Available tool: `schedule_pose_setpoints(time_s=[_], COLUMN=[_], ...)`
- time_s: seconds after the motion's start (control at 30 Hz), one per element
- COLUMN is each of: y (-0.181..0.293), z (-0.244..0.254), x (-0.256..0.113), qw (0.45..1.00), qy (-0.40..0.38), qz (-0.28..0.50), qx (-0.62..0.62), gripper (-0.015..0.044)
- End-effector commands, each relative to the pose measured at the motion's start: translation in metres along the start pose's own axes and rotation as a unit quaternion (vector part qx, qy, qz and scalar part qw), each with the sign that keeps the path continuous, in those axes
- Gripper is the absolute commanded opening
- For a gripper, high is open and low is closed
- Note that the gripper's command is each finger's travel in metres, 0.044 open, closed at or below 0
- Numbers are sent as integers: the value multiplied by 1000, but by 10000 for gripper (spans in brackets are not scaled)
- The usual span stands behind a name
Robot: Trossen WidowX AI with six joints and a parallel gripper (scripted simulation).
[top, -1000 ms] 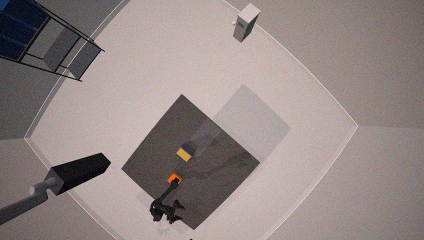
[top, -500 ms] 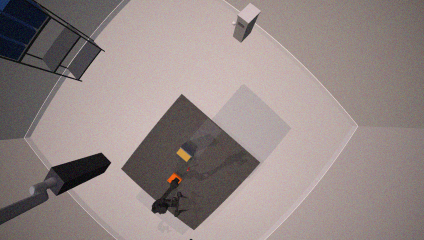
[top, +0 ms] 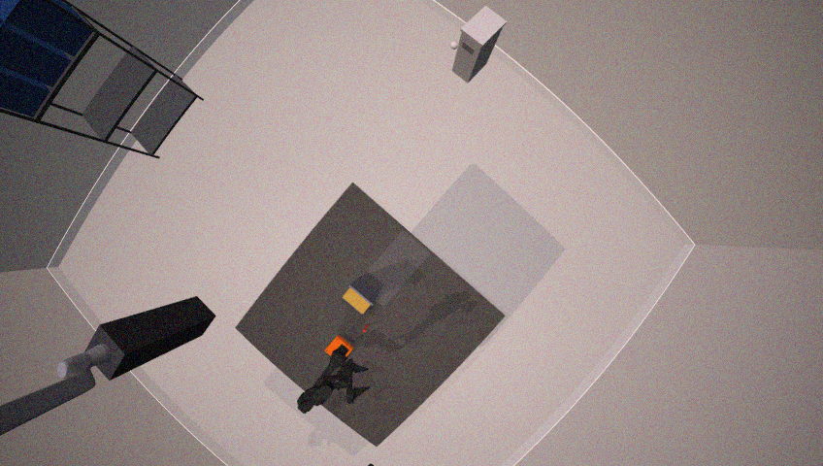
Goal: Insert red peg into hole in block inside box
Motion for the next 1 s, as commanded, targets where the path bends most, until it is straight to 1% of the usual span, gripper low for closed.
schedule_pose_setpoints(time_s=[0.0, 0.23, 0.47, 0.7, 0.97], y=[1, 6, 12, 20, 31], z=[17, 46, 74, 103, 135], x=[4, 11, 16, 19, 21], qw=[996, 976, 937, 882, 799], qy=[-24, -56, -85, -108, -128], qz=[-11, -30, -54, -84, -123], qx=[-81, -209, -333, -451, -574], gripper=[440, 440, 440, 440, 440])
Point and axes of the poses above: the point midway between the two fingers, 35 mm back from their tips, its own x axis out along the fingers, its own z axis across the jaws, y = z × x, the point moved 7 cm from there along -x, back along the fingers, and after that the axes turned 12 degrees about x, right-handed, at the moved point
